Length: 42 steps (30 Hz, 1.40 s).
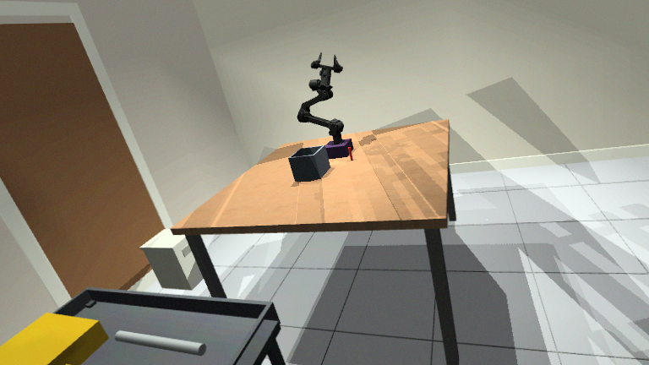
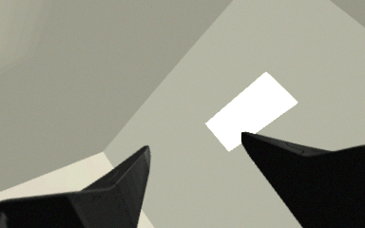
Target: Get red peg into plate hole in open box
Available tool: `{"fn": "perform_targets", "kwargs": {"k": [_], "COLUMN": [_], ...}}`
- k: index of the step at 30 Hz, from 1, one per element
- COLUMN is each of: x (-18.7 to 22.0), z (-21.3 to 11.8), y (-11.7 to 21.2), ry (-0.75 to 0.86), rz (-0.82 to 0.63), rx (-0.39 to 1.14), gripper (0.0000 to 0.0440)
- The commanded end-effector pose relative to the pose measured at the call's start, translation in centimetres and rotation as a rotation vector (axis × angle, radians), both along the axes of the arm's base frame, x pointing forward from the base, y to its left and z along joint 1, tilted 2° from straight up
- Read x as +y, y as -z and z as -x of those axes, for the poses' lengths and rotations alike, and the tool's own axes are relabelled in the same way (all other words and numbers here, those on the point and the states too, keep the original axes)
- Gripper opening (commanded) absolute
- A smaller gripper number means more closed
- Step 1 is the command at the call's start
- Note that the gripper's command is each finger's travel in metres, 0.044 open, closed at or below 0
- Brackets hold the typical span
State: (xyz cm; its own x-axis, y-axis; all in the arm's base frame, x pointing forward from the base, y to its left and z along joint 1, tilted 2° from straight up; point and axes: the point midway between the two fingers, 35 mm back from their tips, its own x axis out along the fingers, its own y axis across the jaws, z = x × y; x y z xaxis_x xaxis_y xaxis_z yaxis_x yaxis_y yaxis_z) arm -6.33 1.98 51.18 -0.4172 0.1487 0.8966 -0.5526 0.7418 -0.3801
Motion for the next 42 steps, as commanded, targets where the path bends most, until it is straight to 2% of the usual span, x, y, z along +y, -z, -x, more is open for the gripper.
{"fn": "perform_targets", "kwargs": {"k": [1,3,13,23,32,42], "x": [0.5,1.4,5.4,9.2,11.9,13.6], "z": [-0.3,-0.9,-3.7,-7.9,-12.6,-18.2], "y": [-0.2,-0.8,-2.6,-2.8,-1.5,1.2], "ry": [0.004,-0.001,-0.095,-0.158,-0.204,-0.248], "rz": [0.022,0.075,0.331,0.529,0.638,0.681], "rx": [0.018,0.057,0.270,0.549,0.843,1.195], "gripper": [0.0421,0.0440,0.0440,0.0440,0.0440,0.0440]}}
